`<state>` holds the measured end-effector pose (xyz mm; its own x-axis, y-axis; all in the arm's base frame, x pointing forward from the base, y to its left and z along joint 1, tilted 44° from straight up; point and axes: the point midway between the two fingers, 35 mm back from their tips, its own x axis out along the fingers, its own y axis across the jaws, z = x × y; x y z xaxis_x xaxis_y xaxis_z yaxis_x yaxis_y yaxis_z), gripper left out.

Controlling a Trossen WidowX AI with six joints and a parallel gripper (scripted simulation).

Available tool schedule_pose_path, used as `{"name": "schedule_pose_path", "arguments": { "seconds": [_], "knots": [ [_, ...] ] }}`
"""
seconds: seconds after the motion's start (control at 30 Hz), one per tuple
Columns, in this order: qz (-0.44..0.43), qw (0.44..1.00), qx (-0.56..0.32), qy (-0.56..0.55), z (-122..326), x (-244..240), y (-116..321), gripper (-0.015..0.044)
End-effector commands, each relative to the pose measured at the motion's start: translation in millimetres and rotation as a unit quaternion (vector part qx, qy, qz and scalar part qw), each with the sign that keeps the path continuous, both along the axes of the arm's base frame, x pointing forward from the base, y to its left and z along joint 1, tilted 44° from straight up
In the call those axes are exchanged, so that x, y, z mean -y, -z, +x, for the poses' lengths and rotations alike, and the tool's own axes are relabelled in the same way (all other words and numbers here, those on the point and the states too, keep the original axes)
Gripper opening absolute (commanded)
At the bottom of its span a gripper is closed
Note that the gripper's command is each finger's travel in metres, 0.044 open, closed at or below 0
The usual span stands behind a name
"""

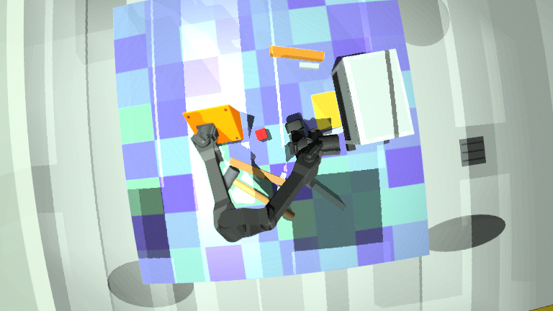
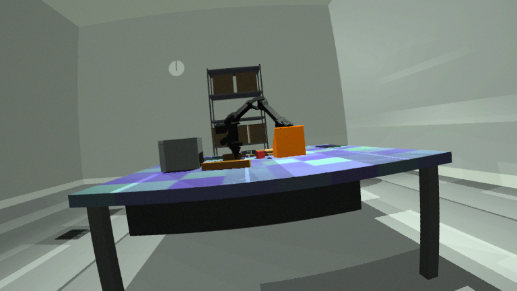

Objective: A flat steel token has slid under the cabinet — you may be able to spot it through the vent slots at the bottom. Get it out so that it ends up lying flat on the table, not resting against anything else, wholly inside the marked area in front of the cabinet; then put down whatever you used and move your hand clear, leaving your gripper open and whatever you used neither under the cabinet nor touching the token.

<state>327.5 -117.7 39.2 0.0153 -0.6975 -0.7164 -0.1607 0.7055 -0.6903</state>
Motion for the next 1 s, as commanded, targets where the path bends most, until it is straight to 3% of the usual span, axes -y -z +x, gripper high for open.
{"name": "schedule_pose_path", "arguments": {
  "seconds": [0.0, 0.97],
  "knots": [
    [-0.001, 1.000, 0.003, 0.001, 5.4, -0.2, -0.4, 0.0000],
    [-0.001, 1.000, 0.004, 0.001, 35.0, -4.3, 2.5, 0.0000]
  ]
}}
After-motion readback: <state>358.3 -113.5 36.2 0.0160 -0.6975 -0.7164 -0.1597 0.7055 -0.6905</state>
